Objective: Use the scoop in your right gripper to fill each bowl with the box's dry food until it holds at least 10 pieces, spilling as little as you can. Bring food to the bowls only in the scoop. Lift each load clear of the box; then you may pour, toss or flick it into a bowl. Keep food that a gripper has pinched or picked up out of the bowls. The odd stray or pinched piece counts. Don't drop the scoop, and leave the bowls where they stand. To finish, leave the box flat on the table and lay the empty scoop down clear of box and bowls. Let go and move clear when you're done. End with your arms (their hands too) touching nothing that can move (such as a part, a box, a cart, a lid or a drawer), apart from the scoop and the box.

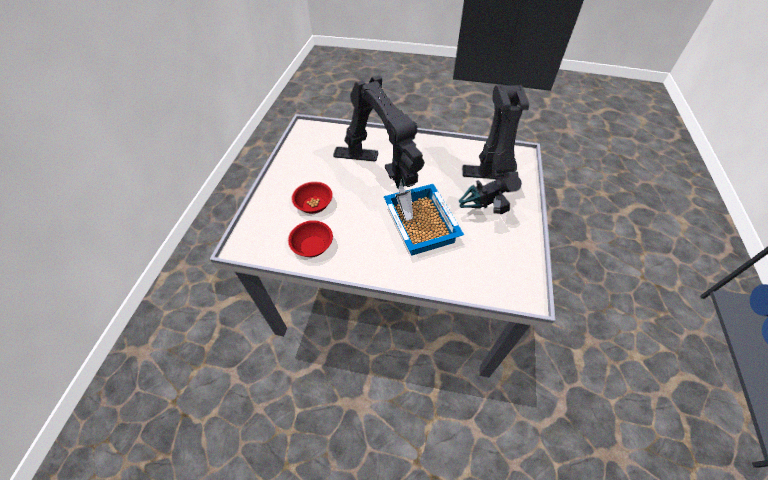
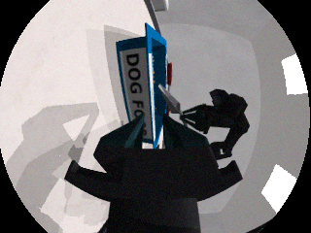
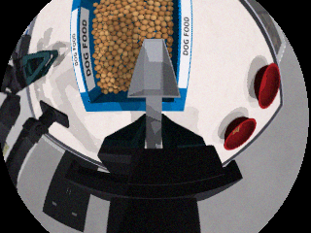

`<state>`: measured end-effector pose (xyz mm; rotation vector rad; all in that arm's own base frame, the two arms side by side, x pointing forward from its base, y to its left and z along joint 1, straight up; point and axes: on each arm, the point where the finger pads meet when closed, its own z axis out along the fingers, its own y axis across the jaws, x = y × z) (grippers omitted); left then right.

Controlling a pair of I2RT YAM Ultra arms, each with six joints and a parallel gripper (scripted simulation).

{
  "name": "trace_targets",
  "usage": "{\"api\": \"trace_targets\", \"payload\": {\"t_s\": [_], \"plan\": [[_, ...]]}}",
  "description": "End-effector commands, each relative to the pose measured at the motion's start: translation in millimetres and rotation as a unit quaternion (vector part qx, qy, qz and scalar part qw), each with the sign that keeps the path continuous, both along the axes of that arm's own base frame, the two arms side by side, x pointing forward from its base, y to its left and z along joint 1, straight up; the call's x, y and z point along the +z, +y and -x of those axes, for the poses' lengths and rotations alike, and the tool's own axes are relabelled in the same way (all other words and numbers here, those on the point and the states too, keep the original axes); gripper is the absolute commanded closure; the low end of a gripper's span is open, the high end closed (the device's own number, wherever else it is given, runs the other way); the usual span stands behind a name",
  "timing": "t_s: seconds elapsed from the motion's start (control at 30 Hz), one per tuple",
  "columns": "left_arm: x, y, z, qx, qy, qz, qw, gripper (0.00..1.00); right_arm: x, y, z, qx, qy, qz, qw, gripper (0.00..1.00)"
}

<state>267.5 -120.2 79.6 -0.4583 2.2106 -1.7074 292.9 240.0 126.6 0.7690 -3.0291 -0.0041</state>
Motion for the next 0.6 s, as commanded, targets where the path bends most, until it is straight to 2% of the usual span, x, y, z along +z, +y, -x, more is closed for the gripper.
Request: {"api": "trace_targets", "payload": {"t_s": [0.0, 0.13, 0.17, 0.57], "plan": [[3, -4, 13, -0.012, 0.003, 0.047, 0.999, 0.74, 21, 3, -10, -0.006, -0.028, -0.021, 0.999, 1.00], [-7, -4, 12, -0.003, 0.012, 0.030, 0.999, 0.74, 21, 3, -10, -0.006, -0.028, -0.021, 0.999, 1.00], [-18, -7, 20, -0.002, 0.053, 0.030, 0.998, 0.74, 21, 3, -10, -0.006, -0.028, -0.021, 0.999, 1.00], [-16, -11, 15, -0.002, 0.041, 0.028, 0.999, 0.74, 21, 3, -10, -0.006, -0.028, -0.021, 0.999, 1.00]]}}
